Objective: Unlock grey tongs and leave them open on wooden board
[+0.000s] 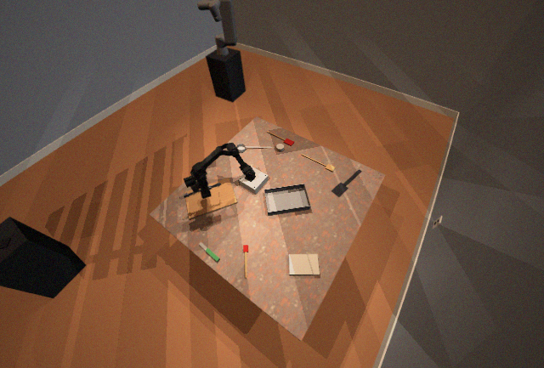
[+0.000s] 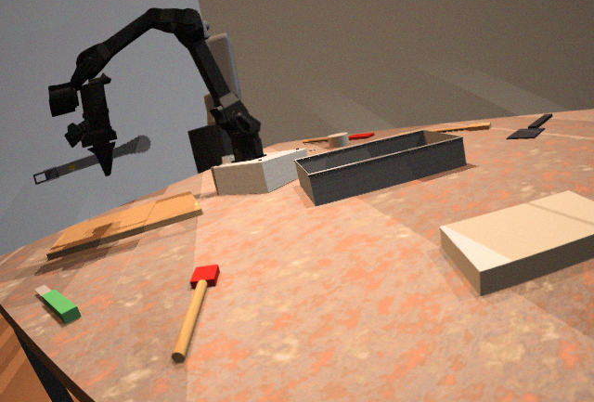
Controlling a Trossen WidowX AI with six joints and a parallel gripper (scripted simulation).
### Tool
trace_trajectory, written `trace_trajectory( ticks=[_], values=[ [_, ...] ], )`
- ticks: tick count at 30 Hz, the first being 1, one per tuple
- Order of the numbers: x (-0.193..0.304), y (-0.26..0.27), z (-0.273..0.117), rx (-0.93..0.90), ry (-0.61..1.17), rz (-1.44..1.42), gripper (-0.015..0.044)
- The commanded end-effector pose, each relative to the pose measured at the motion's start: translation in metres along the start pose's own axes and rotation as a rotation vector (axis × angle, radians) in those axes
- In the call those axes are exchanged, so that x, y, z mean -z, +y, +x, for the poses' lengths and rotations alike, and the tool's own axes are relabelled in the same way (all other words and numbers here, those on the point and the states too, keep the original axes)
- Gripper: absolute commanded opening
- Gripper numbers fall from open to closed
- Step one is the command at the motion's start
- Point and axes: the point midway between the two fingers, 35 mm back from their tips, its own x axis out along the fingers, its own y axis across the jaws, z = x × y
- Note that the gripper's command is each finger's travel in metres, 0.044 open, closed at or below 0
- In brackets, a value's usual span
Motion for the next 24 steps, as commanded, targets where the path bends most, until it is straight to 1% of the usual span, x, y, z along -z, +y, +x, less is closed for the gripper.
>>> trace_trajectory(
  ticks=[1, 24],
  values=[
    [0.0004, 0.0000, 0.0008, 0.006, -0.057, -0.008, -0.0150],
    [0.0026, 0.0029, 0.0059, 0.016, -0.430, -0.027, -0.0150]
  ],
)
